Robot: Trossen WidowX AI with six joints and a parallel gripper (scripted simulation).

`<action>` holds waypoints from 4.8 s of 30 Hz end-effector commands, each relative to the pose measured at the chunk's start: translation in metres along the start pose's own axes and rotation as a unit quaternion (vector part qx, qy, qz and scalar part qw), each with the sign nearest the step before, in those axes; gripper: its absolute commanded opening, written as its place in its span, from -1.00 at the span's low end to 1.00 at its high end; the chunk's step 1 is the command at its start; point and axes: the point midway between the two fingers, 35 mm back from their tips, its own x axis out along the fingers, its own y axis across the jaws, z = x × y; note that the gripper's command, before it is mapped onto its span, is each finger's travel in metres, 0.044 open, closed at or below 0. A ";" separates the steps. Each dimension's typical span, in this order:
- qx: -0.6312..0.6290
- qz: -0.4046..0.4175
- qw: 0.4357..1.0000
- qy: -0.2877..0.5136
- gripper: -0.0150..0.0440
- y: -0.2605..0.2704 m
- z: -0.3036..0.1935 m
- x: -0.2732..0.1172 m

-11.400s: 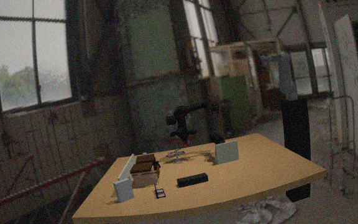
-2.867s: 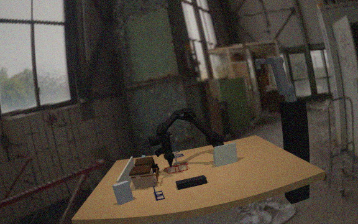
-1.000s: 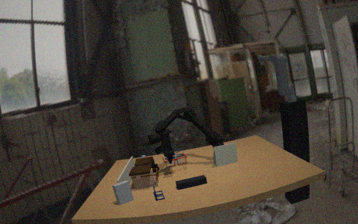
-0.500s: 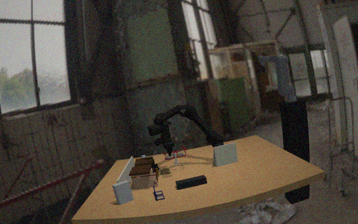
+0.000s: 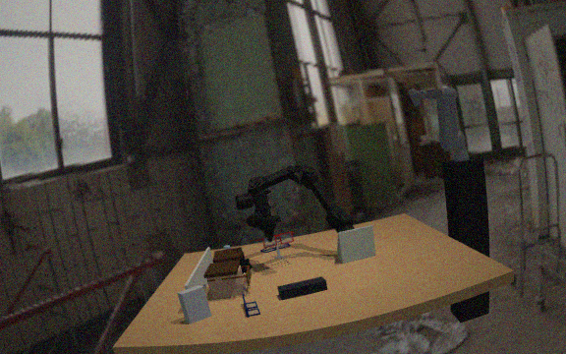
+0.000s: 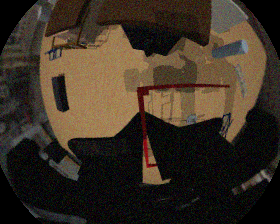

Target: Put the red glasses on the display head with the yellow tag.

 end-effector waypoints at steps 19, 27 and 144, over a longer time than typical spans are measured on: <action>-0.216 0.069 0.969 -0.096 -0.49 -0.056 -0.064 -0.022; -0.292 0.064 0.943 -0.143 -0.49 -0.070 -0.089 -0.031; -0.641 0.012 0.747 -0.177 -0.49 -0.037 -0.116 -0.026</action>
